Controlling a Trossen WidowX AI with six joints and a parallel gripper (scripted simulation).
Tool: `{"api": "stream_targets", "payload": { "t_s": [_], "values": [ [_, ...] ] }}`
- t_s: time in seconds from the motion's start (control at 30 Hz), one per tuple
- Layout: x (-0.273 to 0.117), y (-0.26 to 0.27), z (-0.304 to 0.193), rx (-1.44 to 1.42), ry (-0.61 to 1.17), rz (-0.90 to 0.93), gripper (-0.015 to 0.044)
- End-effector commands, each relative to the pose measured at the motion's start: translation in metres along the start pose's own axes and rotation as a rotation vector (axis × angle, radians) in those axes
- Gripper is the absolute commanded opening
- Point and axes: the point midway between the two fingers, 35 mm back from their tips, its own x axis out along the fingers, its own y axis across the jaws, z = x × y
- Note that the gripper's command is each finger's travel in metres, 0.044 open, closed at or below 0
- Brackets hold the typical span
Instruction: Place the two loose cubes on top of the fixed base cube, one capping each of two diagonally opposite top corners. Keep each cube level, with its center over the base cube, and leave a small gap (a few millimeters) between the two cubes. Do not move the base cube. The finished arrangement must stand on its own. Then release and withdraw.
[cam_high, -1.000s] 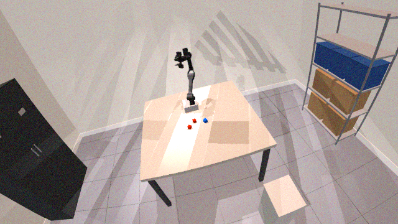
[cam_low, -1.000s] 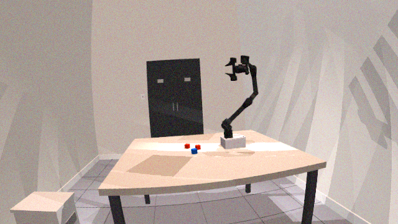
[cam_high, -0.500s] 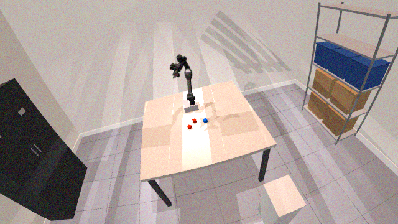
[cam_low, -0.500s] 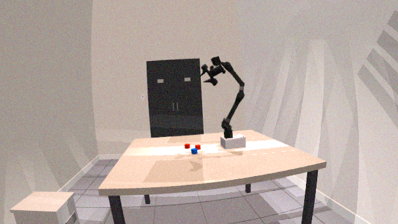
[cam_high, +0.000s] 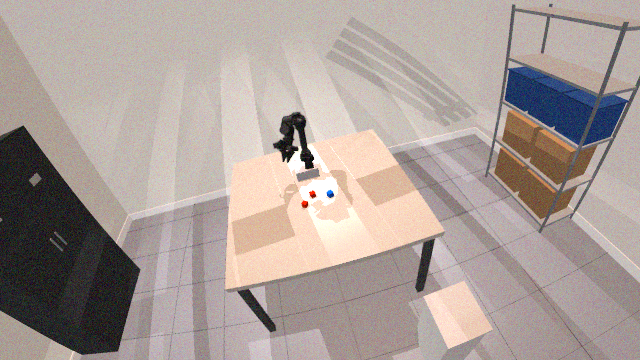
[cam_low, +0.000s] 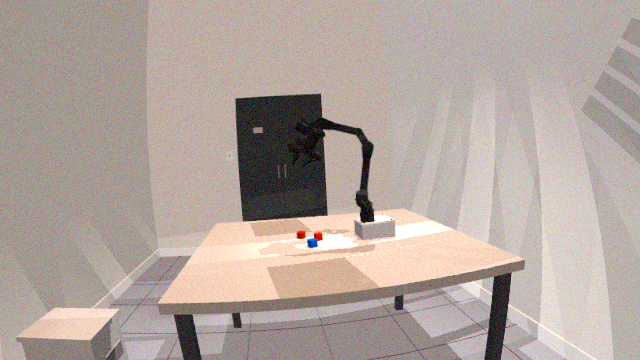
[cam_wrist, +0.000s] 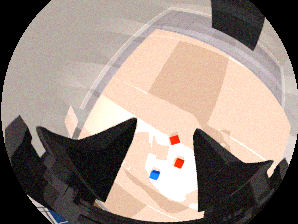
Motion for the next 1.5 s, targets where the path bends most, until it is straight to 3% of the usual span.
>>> {"api": "stream_targets", "payload": {
  "t_s": [0.0,0.27,0.43,0.67,0.9,1.47],
  "values": [
    [0.063,0.001,-0.034,-0.169,0.17,-0.069,0.0265],
    [0.152,-0.021,-0.107,-0.432,0.481,-0.147,0.0265],
    [0.181,-0.037,-0.143,-0.533,0.624,-0.164,0.0265],
    [0.185,-0.039,-0.146,-0.54,0.636,-0.164,0.0265],
    [0.232,-0.058,-0.177,-0.54,0.636,-0.165,0.0265],
    [0.248,-0.064,-0.188,-0.54,0.636,-0.165,0.0265]
  ]
}}
